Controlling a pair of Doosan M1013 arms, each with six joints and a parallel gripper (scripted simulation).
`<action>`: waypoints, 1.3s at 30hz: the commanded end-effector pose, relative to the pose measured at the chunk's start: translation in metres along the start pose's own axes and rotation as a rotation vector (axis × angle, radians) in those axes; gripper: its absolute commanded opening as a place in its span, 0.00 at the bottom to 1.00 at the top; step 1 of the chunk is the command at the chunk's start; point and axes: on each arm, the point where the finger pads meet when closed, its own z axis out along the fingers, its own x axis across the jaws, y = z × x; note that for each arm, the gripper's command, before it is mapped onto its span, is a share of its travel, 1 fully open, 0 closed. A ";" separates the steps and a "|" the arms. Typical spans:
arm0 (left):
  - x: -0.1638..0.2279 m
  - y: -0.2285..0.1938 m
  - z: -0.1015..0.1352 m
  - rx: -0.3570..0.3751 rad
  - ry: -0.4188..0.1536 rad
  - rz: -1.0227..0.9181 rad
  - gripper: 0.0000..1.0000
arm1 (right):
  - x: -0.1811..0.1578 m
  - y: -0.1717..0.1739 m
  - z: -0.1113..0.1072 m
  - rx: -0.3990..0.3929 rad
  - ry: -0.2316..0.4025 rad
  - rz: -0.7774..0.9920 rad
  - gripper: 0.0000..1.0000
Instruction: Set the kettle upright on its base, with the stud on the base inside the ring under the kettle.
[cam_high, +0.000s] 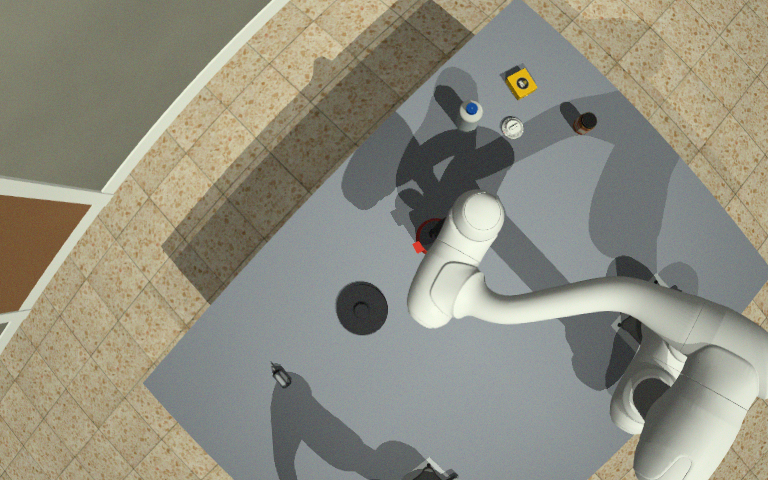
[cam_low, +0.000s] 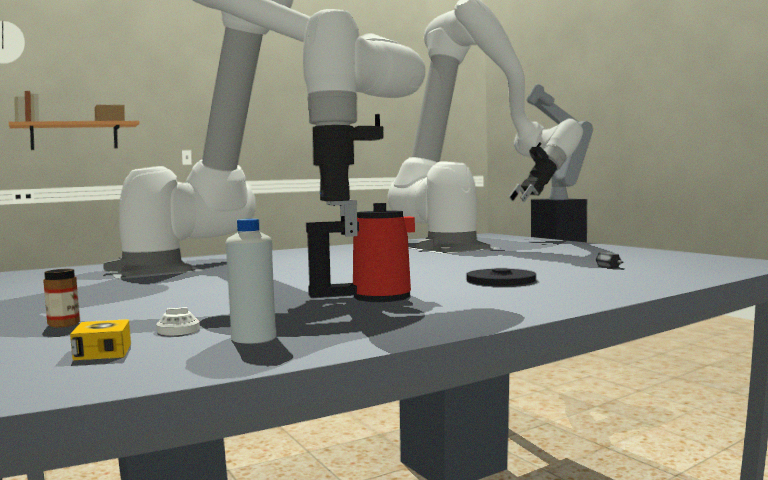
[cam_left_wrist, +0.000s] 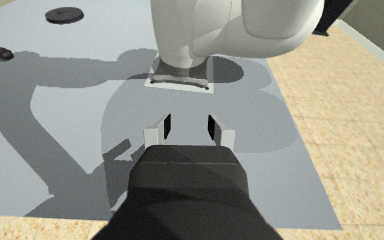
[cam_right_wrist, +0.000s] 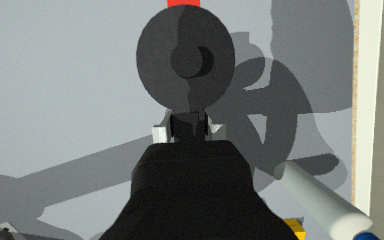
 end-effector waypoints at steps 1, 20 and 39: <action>0.000 0.000 0.000 -0.001 0.000 0.000 1.00 | 0.000 0.000 -0.002 0.001 0.001 0.000 0.00; 0.000 0.000 0.000 -0.001 0.000 0.000 1.00 | 0.000 0.000 -0.023 0.001 0.001 0.000 0.00; 0.000 0.000 0.000 -0.001 0.000 0.000 1.00 | 0.000 0.000 -0.046 0.001 0.001 0.000 0.00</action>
